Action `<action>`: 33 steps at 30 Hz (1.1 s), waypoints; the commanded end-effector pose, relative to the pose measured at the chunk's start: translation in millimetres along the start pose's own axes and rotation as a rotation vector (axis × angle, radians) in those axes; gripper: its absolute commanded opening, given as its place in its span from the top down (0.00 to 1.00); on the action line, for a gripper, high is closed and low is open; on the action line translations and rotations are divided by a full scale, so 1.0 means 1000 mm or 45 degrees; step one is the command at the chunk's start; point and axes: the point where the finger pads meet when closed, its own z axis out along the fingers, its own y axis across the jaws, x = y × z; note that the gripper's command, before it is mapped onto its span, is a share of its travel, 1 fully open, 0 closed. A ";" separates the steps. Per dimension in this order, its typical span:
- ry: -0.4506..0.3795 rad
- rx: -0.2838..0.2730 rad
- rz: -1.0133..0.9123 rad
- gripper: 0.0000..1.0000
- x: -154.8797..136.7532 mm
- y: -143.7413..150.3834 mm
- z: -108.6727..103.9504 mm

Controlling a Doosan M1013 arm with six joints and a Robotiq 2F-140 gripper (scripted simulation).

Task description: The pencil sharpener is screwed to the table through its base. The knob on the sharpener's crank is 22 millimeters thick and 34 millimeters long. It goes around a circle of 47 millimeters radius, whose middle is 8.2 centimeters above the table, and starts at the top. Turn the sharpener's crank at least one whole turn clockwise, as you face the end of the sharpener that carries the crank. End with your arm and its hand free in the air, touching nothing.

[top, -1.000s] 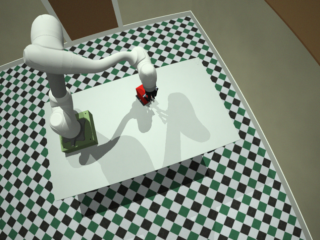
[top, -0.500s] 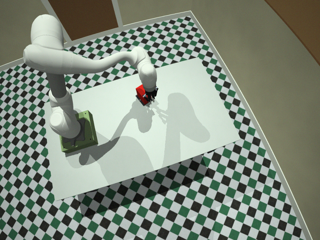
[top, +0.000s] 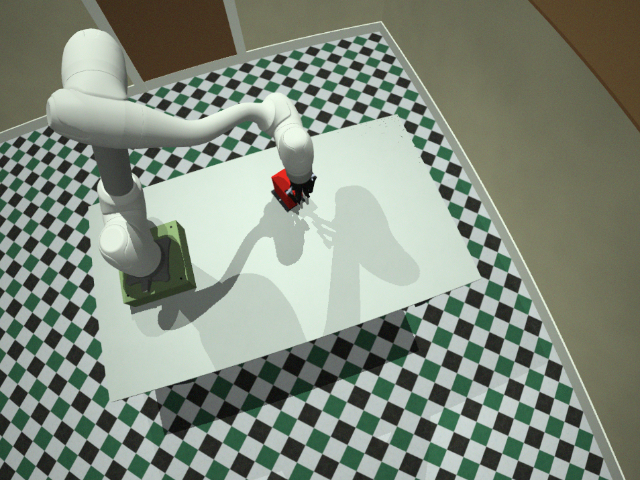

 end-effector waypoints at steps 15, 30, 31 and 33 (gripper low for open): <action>0.002 -0.004 -0.001 1.00 0.003 0.002 0.003; 0.002 -0.004 -0.001 1.00 0.003 -0.003 0.003; 0.002 -0.004 -0.001 1.00 0.003 -0.004 0.004; 0.002 -0.004 -0.001 1.00 0.003 -0.007 0.004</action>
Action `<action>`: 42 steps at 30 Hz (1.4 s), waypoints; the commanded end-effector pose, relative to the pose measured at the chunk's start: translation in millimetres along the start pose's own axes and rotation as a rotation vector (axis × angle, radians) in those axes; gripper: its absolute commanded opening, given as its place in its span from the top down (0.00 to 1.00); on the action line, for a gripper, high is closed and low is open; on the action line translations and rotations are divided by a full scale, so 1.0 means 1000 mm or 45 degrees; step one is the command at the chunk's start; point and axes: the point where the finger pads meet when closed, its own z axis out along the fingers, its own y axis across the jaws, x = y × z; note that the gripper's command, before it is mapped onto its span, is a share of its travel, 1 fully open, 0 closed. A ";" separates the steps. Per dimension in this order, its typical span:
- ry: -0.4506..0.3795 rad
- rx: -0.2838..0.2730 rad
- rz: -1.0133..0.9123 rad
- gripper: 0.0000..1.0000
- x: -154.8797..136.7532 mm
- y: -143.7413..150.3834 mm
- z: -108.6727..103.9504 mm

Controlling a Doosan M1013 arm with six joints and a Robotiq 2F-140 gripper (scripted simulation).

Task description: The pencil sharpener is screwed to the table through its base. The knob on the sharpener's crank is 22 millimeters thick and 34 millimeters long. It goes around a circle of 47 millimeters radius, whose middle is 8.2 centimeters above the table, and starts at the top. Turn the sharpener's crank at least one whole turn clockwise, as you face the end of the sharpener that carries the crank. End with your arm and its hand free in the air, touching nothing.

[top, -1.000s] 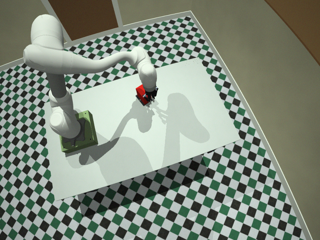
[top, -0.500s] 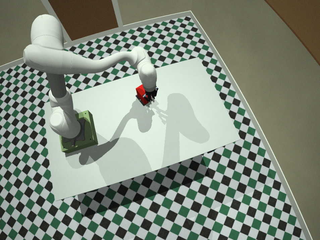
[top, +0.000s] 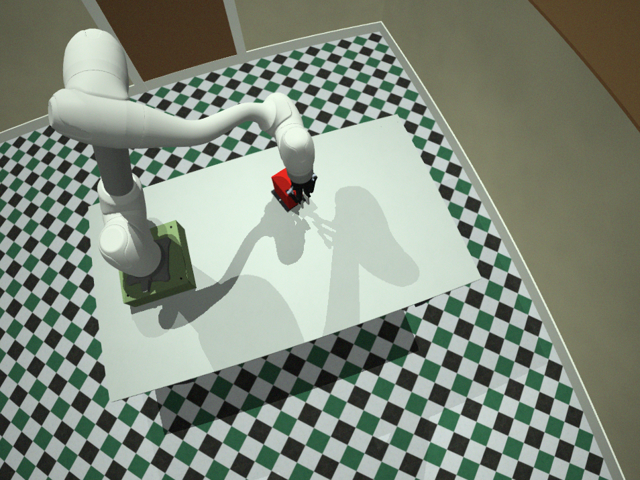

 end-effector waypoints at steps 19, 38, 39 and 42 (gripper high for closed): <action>0.002 -0.004 0.000 1.00 0.003 -0.031 0.020; 0.002 -0.004 0.000 1.00 0.003 -0.041 0.049; 0.002 -0.004 0.000 1.00 0.003 -0.041 0.049; 0.002 -0.004 0.000 1.00 0.003 -0.041 0.052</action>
